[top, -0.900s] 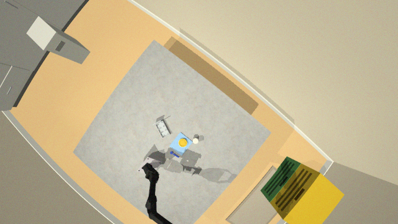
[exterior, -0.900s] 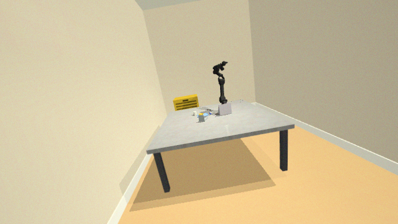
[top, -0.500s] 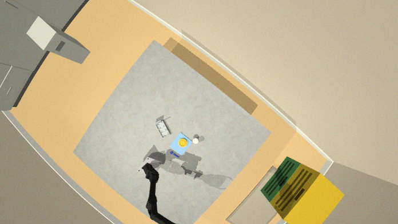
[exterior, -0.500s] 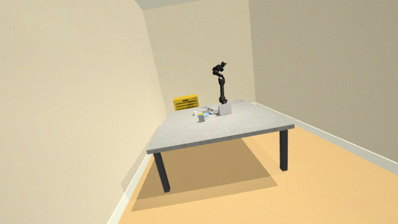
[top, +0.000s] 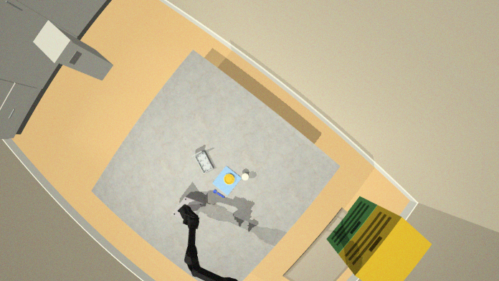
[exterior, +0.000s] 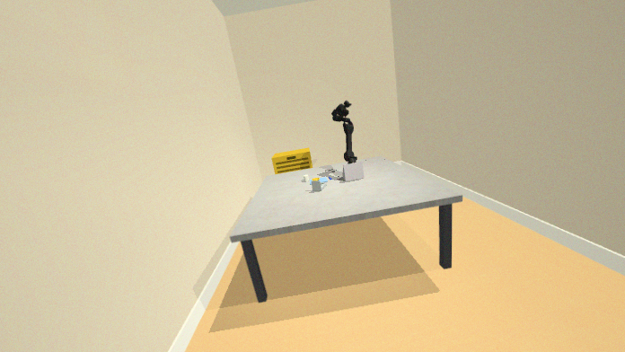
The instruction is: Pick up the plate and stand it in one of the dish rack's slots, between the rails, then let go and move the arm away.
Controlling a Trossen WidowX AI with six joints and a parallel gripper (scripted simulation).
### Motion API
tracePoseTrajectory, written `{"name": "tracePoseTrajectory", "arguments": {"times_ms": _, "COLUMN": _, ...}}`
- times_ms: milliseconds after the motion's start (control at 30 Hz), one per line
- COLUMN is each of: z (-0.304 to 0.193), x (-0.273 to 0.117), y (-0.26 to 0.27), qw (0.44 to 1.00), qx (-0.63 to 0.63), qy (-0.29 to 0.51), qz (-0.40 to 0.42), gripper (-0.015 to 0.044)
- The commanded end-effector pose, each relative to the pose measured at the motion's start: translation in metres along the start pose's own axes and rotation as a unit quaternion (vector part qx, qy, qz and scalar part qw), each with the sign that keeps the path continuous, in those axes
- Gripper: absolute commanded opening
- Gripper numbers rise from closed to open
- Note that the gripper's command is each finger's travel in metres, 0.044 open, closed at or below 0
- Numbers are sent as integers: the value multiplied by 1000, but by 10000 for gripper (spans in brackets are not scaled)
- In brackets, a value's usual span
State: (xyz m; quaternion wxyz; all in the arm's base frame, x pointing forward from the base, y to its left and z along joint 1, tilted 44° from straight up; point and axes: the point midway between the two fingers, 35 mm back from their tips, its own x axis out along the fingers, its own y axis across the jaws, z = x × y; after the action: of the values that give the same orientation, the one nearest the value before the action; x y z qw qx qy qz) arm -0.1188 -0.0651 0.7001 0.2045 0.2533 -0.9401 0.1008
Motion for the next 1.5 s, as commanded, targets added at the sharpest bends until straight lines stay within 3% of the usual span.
{"name": "tracePoseTrajectory", "arguments": {"times_ms": 0, "z": -3, "x": -5, "y": -32, "qw": 998, "qx": -56, "qy": 20, "qz": -33, "gripper": 400}}
{"name": "tracePoseTrajectory", "arguments": {"times_ms": 933, "z": -18, "x": -58, "y": -144, "qw": 958, "qx": -183, "qy": 141, "qz": -172, "gripper": 400}}
{"name": "tracePoseTrajectory", "arguments": {"times_ms": 1467, "z": -10, "x": -127, "y": -228, "qw": 877, "qx": -322, "qy": 227, "qz": -274, "gripper": 400}}
